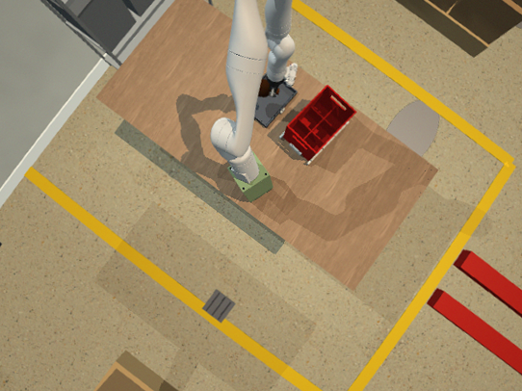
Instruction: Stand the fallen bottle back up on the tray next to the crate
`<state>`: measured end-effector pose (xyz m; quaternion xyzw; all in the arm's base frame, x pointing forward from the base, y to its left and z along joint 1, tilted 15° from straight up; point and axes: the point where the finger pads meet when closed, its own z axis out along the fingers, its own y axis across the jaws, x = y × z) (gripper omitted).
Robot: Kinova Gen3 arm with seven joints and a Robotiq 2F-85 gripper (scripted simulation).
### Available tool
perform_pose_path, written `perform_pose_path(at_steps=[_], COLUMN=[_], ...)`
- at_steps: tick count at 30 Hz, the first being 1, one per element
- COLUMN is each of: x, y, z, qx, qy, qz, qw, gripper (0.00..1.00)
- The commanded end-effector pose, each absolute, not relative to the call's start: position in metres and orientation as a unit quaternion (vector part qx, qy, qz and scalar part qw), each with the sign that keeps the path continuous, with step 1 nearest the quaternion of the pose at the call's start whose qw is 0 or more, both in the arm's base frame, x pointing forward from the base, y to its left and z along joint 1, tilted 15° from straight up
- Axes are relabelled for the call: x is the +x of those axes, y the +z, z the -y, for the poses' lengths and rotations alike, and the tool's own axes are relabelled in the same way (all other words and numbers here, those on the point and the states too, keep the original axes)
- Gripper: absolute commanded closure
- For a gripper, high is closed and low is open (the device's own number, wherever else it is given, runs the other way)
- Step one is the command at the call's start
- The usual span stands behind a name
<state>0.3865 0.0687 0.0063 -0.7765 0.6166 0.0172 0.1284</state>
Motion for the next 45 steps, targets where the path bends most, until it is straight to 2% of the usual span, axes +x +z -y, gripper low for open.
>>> perform_pose_path(at_steps=[1, 21, 45], x=[0.3869, 0.3869, 0.3869], y=[0.0069, 0.0068, 0.0069], z=[-0.0685, -0.0685, -0.0685], qx=[-0.776, -0.781, -0.850], qy=[0.017, 0.016, 0.000], qz=[-0.617, -0.611, -0.510], qw=[0.129, 0.129, 0.130], gripper=[1.00, 1.00, 1.00])
